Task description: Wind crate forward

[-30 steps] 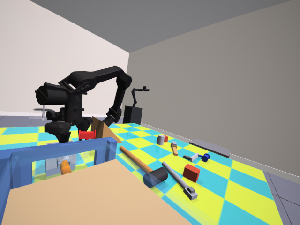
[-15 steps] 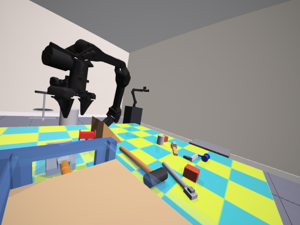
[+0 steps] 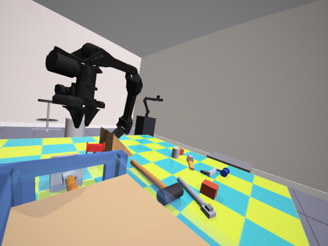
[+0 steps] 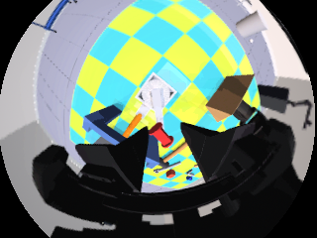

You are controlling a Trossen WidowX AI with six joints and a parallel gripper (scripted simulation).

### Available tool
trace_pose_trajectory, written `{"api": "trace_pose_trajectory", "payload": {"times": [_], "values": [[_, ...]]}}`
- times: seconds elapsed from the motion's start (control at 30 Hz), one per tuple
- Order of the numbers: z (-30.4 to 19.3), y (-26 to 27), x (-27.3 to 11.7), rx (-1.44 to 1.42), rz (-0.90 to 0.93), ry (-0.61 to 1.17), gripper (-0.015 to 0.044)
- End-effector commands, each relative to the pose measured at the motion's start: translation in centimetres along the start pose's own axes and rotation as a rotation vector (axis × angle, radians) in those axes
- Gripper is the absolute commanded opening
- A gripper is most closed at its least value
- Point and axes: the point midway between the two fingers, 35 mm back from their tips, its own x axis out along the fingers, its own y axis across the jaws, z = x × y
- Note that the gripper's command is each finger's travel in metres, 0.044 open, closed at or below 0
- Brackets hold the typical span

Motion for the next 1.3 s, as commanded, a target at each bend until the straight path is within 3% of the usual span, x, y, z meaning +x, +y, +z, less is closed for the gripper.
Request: {"api": "trace_pose_trajectory", "payload": {"times": [0.0, 0.17, 1.27], "values": [[0.01, 0.01, 0.01, 0.0, 0.0, 0.0, 0.0125], [0.01, 0.01, 0.01, 0.0, 0.0, 0.0, 0.0], [0.01, 0.01, 0.01, 0.0, 0.0, 0.0, 0.0]]}}
